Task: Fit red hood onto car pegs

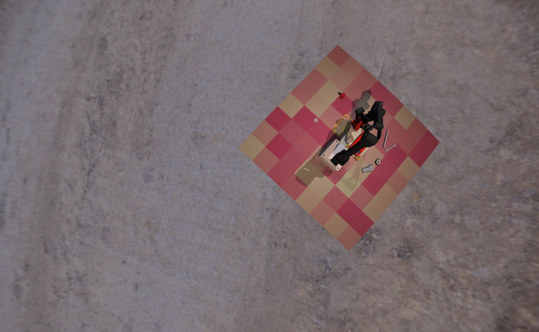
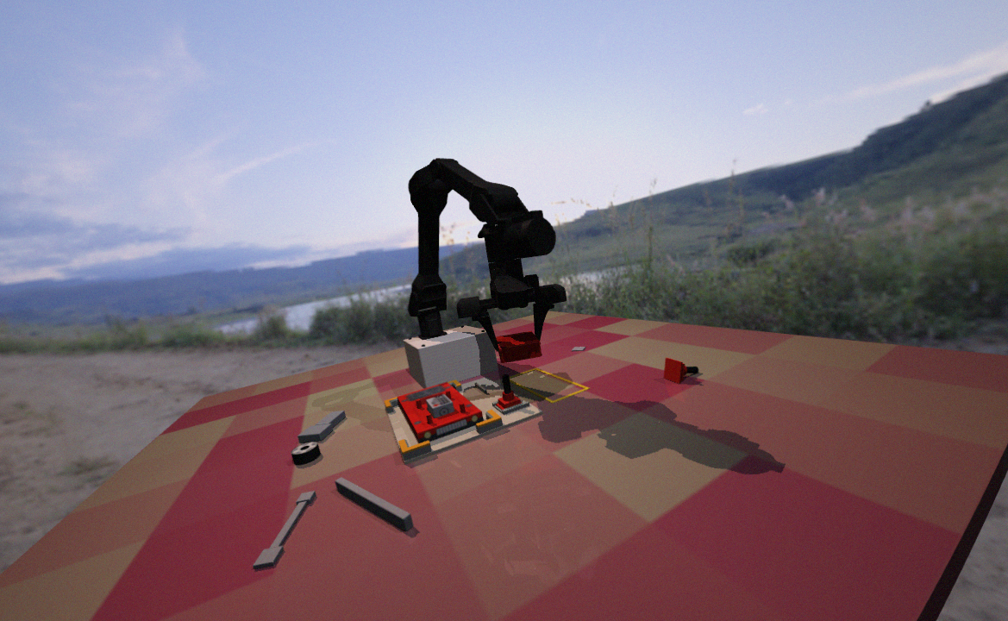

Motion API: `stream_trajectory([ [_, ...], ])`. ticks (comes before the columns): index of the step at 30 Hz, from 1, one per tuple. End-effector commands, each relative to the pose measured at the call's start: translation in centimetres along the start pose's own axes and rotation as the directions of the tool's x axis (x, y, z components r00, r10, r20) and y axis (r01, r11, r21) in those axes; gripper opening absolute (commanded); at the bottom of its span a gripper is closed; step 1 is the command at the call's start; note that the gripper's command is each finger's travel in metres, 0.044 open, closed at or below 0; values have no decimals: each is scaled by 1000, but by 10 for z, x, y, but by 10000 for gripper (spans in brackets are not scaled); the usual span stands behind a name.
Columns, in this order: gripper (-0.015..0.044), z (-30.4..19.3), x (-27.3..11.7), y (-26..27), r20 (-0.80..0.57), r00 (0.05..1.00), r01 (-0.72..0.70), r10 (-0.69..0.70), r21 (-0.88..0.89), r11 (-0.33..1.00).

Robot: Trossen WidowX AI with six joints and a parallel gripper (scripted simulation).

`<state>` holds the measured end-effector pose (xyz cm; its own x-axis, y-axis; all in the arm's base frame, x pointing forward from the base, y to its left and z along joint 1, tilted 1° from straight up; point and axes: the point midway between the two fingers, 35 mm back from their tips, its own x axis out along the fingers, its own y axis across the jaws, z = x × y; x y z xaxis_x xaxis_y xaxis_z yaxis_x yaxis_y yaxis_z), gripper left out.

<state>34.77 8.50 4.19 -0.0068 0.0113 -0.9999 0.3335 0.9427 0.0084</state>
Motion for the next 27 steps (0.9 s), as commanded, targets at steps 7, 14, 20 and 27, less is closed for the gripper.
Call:
stream_trajectory([
  [7, 0, 16, -4, -36, 13, 1000, -1, 2, -94, 996],
  [14, 0, 24, -4, -63, 13, 1000, 1, 1, -161, 987],
  [20, 0, 29, -5, -86, 14, 1000, 2, 1, -218, 976],
  [27, 0, 33, -5, -113, 14, 1000, 4, 0, -283, 959],
])
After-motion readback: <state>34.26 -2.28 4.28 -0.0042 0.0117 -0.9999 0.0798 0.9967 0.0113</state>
